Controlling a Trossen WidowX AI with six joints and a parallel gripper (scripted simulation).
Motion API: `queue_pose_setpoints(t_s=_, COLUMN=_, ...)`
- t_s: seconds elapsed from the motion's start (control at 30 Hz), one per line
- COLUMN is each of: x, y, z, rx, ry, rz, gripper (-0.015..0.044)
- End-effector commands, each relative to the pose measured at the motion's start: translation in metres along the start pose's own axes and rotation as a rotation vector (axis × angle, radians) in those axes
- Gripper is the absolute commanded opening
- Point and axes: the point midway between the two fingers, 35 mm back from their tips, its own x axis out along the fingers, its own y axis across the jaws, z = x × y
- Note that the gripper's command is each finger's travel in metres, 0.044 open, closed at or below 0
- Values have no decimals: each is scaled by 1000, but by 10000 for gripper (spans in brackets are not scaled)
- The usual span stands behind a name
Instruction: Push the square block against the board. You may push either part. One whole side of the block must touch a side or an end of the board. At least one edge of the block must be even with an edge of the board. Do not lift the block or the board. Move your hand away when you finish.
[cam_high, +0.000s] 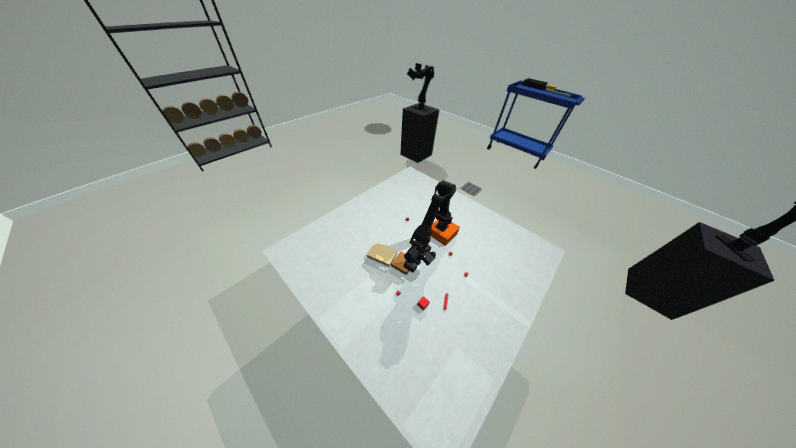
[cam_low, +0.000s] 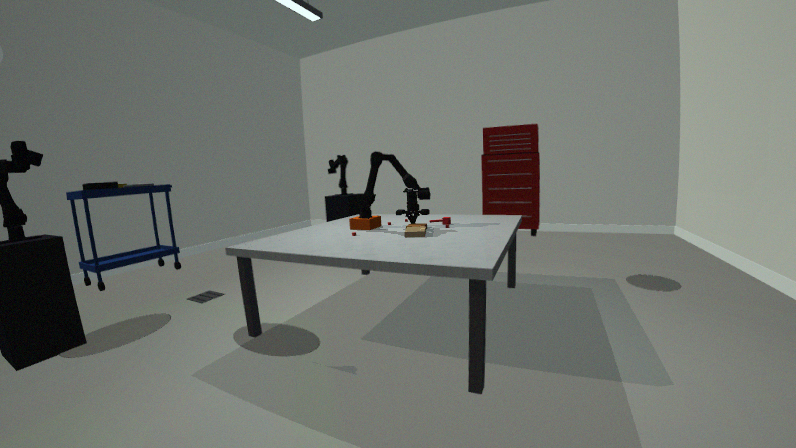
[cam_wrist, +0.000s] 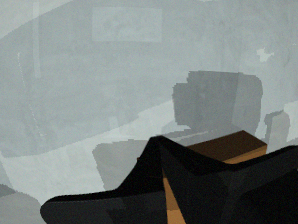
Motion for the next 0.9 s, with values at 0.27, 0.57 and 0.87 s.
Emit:
queue_pose_setpoints(t_s=0.27, x=1, y=-2, z=-18, rx=-1, ry=5, rz=2, gripper=0)
queue_pose_setpoints(t_s=0.57, x=0, y=-4, z=-29, rx=-1, ry=6, rz=2, gripper=0)
queue_pose_setpoints(t_s=0.87, x=0, y=-4, z=-21, rx=-1, ry=6, rz=2, gripper=0)
